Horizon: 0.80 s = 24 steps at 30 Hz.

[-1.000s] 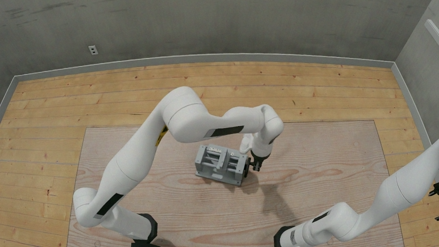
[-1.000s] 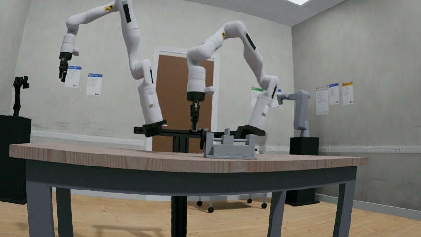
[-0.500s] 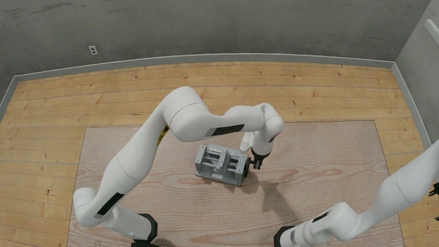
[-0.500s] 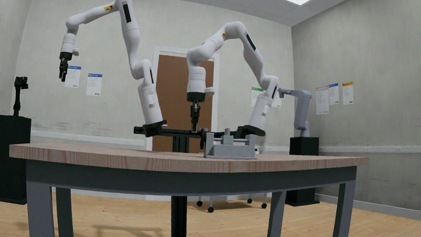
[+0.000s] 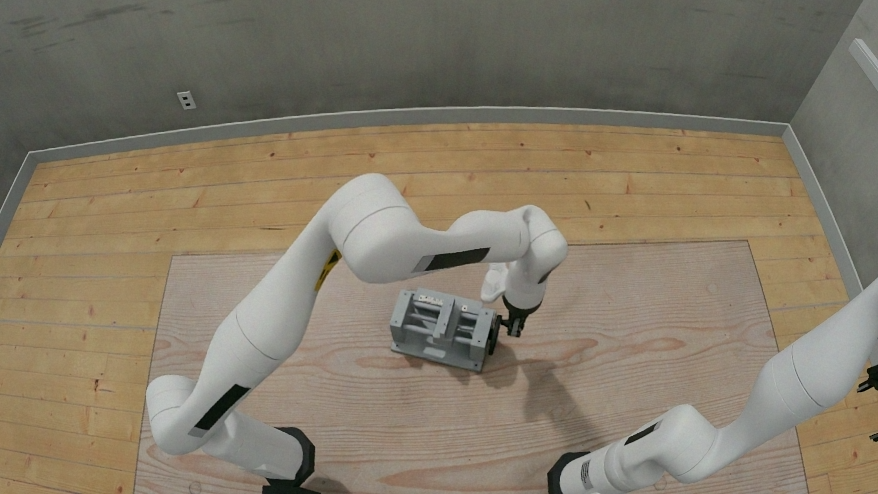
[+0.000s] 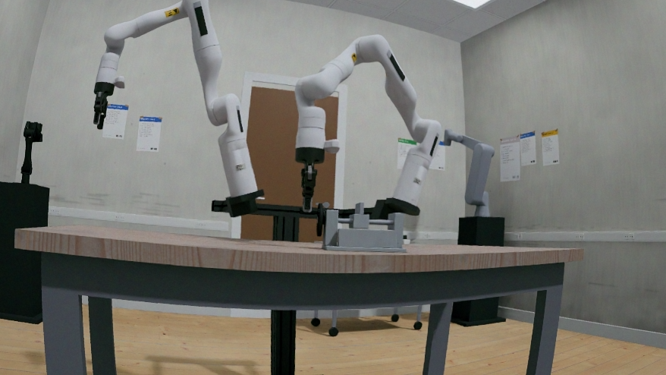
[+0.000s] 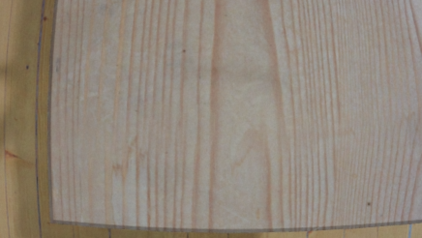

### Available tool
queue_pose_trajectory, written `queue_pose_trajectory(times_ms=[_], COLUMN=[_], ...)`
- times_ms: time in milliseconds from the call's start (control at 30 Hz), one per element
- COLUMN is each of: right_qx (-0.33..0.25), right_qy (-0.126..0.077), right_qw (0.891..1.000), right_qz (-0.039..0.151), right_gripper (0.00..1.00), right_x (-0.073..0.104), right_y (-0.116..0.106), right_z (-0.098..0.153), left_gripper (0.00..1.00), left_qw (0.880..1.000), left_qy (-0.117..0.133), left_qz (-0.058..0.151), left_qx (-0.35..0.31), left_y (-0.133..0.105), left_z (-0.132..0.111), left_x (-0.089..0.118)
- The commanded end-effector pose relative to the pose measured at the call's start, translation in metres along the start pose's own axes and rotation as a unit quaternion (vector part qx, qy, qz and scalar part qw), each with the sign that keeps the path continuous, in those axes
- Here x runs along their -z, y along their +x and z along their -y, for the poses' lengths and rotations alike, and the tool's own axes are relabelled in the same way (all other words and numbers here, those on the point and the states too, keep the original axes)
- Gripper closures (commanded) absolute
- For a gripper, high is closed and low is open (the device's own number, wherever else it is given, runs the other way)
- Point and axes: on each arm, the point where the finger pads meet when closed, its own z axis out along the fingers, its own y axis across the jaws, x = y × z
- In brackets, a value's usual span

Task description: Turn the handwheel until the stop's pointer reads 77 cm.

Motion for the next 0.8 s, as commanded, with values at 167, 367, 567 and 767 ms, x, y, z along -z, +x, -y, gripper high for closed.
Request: queue_pose_trajectory(times_ms=[167,367,567,767], right_qx=[0.006,0.006,0.006,0.006], right_qy=[0.002,0.002,0.002,0.002], right_qw=[1.000,1.000,1.000,1.000], right_qz=[-0.002,-0.002,-0.002,-0.002], right_gripper=[0.002,0.002,0.002,0.002], right_x=[0.0007,0.0007,0.0007,0.0007], right_y=[0.0007,0.0007,0.0007,0.0007], right_z=[0.0014,0.0014,0.0014,0.0014], left_gripper=[0.842,0.842,0.842,0.842], left_qw=[1.000,1.000,1.000,1.000], left_qy=[-0.001,-0.001,-0.001,-0.002], left_qz=[0.000,0.000,0.000,0.000], left_qx=[-0.003,-0.003,-0.003,-0.003], left_y=[0.0002,0.0003,0.0001,0.0001], left_z=[-0.0042,-0.0046,-0.0053,-0.0056], left_x=[-0.0029,-0.0037,-0.0049,-0.0054])
